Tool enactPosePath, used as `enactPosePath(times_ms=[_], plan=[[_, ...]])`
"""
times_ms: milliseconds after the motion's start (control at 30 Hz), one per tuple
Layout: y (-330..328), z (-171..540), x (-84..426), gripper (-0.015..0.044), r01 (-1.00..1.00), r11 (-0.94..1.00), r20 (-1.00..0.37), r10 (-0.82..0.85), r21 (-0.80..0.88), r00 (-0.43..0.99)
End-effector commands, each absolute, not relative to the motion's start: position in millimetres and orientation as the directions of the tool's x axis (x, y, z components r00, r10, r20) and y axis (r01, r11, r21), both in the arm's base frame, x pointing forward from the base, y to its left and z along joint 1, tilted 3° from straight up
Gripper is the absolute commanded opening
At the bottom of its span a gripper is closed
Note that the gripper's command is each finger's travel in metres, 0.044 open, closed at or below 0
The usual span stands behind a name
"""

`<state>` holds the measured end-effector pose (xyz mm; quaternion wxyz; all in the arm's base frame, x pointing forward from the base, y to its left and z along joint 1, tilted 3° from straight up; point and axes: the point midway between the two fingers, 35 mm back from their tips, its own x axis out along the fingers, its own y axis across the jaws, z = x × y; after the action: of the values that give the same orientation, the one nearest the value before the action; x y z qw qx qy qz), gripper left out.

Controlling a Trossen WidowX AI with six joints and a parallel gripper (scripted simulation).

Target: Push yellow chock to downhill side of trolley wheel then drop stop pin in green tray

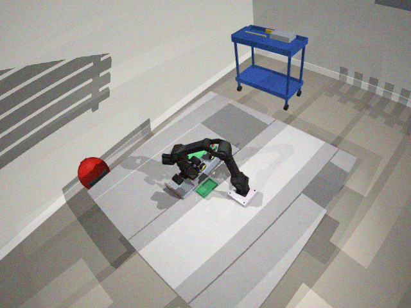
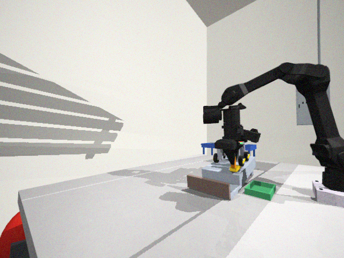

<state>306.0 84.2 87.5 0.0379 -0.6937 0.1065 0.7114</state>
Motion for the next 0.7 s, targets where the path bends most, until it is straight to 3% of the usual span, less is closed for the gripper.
enactPosePath(times_ms=[0, 667], plan=[[82, 81, 304, 0.0, -0.198, -0.974, -0.994, -0.102, 0.108, -0.042], [67, 86, 304, 0.0, -0.198, -0.974, -0.994, -0.103, 0.109, -0.042]])
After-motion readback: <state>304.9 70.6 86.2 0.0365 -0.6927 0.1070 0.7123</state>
